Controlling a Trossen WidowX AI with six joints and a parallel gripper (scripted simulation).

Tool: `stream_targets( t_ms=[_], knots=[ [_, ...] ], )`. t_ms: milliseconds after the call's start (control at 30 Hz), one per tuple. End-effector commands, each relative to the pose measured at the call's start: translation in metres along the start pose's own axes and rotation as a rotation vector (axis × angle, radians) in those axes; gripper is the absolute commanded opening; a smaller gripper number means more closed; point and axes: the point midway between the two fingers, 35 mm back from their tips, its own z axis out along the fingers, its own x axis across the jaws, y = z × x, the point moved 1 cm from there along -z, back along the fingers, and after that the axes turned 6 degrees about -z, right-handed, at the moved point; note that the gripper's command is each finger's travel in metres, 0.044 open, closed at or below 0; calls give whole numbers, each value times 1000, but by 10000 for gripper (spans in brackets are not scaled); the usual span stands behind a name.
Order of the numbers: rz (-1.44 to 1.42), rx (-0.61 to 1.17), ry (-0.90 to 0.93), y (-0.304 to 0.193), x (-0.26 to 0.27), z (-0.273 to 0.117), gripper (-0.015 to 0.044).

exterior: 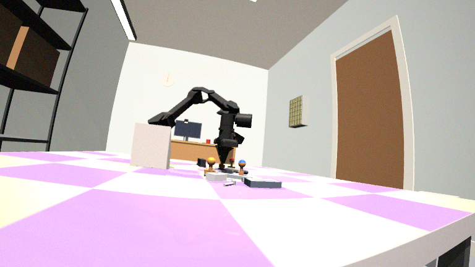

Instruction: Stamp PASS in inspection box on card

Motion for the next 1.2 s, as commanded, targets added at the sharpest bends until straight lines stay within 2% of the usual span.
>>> stream_targets(
  t_ms=[0,1167],
  knots=[
    [-1,0,5,0,1,2,0],
    [-1,1,3,1,2,-17,0]
  ],
)
